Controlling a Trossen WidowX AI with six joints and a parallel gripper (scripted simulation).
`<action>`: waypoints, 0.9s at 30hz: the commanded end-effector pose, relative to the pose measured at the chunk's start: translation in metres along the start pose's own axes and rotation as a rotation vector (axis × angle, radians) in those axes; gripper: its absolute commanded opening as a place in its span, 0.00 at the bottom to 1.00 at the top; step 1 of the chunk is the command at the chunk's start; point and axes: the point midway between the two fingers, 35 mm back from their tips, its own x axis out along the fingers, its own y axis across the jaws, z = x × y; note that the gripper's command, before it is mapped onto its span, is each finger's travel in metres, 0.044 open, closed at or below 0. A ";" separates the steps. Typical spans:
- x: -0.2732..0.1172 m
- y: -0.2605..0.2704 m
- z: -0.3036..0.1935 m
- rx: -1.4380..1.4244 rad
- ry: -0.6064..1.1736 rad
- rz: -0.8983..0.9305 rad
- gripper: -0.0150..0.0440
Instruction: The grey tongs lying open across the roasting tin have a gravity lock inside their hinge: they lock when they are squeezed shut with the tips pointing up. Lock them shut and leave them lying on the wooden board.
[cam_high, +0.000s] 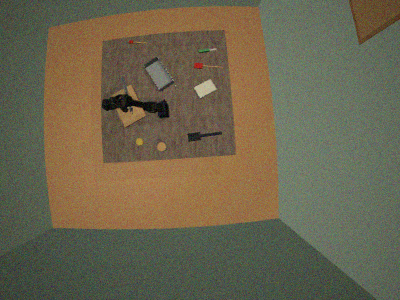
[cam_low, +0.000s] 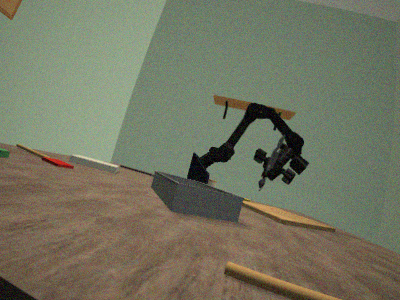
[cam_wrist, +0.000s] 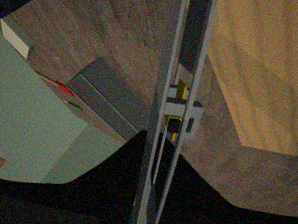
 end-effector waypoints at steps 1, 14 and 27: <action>-0.005 -0.003 -0.001 -0.017 -0.092 -0.020 0.00; -0.022 -0.022 0.001 -0.145 -0.386 -0.173 0.00; -0.057 -0.047 -0.012 -0.314 -0.548 -0.504 0.00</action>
